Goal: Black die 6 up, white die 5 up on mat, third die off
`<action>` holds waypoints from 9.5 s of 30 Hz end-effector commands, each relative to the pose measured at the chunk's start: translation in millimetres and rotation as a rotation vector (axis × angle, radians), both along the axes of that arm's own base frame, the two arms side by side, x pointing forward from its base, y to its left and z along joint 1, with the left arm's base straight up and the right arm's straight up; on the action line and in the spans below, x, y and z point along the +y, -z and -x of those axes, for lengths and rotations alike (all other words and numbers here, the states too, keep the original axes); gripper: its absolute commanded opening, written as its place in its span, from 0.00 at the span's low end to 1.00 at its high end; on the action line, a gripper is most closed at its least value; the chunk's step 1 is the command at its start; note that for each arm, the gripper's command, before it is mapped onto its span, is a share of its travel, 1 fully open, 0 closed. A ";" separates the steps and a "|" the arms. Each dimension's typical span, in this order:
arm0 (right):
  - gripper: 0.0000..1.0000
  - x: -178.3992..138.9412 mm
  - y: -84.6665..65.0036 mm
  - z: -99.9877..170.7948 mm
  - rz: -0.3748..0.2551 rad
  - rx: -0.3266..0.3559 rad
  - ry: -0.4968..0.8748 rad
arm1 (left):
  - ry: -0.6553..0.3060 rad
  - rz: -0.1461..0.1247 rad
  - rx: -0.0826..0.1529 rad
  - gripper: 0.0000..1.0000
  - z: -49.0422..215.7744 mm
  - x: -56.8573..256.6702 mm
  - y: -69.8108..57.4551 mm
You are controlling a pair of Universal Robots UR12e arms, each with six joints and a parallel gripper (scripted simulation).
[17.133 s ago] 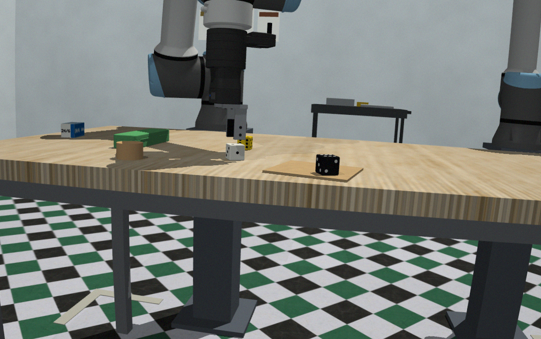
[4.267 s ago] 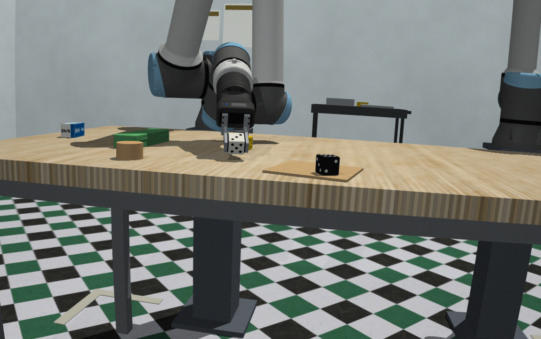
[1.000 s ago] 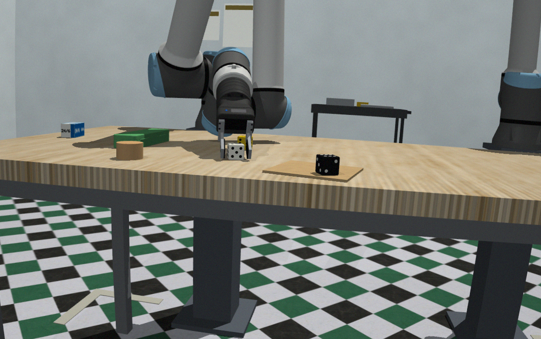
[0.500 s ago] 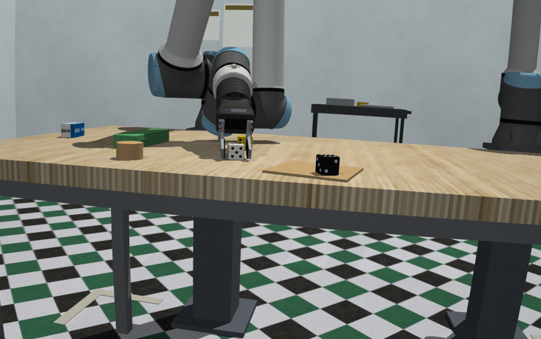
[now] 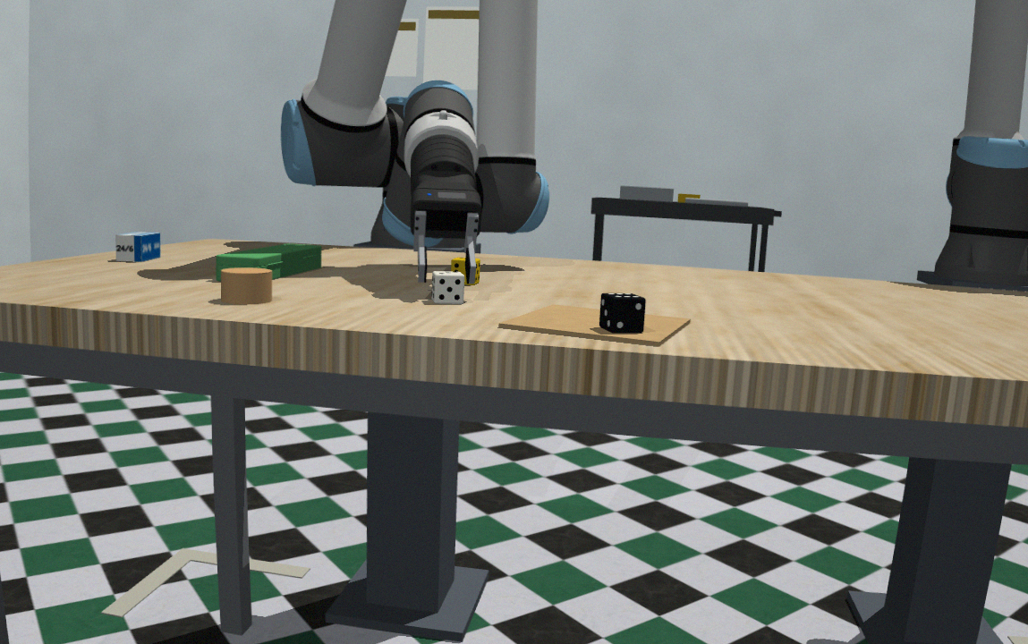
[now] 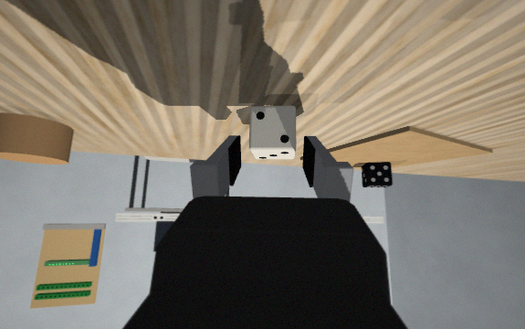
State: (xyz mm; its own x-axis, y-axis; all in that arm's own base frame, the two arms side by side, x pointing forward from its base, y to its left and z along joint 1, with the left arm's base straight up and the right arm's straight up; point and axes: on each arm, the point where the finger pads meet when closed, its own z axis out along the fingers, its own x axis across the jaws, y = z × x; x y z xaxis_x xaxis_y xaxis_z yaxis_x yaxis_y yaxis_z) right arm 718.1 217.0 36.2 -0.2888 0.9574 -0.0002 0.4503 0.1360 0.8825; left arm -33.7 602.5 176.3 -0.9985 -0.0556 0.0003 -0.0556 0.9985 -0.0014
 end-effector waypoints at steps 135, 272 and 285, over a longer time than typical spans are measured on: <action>1.00 9.4 -96.3 -29.8 0.314 1.034 -0.004 | 0.000 -0.001 0.000 1.00 -0.1 0.6 -0.7; 0.87 7.2 -19.3 -17.1 0.342 1.026 -0.052 | 0.000 -0.001 0.000 1.00 -0.1 0.6 -0.7; 0.87 7.2 -11.5 -17.1 0.342 1.026 -0.052 | 0.000 -0.001 0.000 1.00 -0.1 0.6 -0.7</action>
State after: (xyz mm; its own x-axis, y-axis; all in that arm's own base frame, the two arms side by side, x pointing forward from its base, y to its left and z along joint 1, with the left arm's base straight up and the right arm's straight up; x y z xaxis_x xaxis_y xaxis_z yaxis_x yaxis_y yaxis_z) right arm 734.6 224.1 52.2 -0.3439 0.9390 -0.0002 0.9390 0.3439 -0.0016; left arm -33.7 602.5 176.3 -0.9985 -0.0556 0.0003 -0.0556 0.9985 -0.0014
